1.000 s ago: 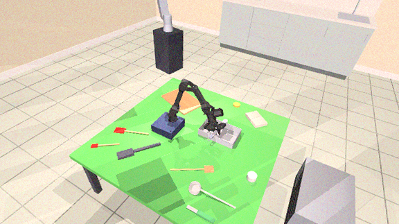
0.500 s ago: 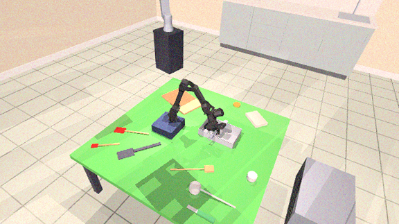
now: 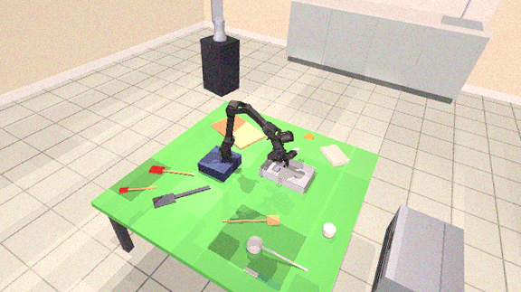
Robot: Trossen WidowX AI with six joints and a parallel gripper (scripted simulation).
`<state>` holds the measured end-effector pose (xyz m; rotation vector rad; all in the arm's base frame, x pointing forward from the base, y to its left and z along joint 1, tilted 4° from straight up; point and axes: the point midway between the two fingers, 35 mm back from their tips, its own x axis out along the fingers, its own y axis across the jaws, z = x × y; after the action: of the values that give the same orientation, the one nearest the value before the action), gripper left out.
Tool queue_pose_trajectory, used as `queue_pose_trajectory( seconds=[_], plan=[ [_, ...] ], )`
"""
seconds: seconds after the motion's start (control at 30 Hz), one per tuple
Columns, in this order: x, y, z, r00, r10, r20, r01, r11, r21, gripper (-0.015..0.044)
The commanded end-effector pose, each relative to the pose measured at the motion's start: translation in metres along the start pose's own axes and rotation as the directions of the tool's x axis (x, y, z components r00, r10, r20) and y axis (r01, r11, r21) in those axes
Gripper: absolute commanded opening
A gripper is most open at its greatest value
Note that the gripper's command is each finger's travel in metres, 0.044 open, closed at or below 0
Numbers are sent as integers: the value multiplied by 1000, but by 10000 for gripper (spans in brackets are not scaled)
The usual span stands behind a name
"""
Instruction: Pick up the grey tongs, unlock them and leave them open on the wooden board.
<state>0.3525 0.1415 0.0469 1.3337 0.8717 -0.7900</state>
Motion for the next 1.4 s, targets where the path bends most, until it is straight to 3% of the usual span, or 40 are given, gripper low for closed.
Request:
queue_pose_trajectory(
  seconds=[0.0,0.7,1.37],
  plan=[
    [-3,1,-1,1000,0,-6,0,1000,-4,-150],
    [4,4,-5,974,-229,-1,229,973,-17,-150],
    [1,3,-6,878,-478,-2,478,878,-8,-150]
  ],
)
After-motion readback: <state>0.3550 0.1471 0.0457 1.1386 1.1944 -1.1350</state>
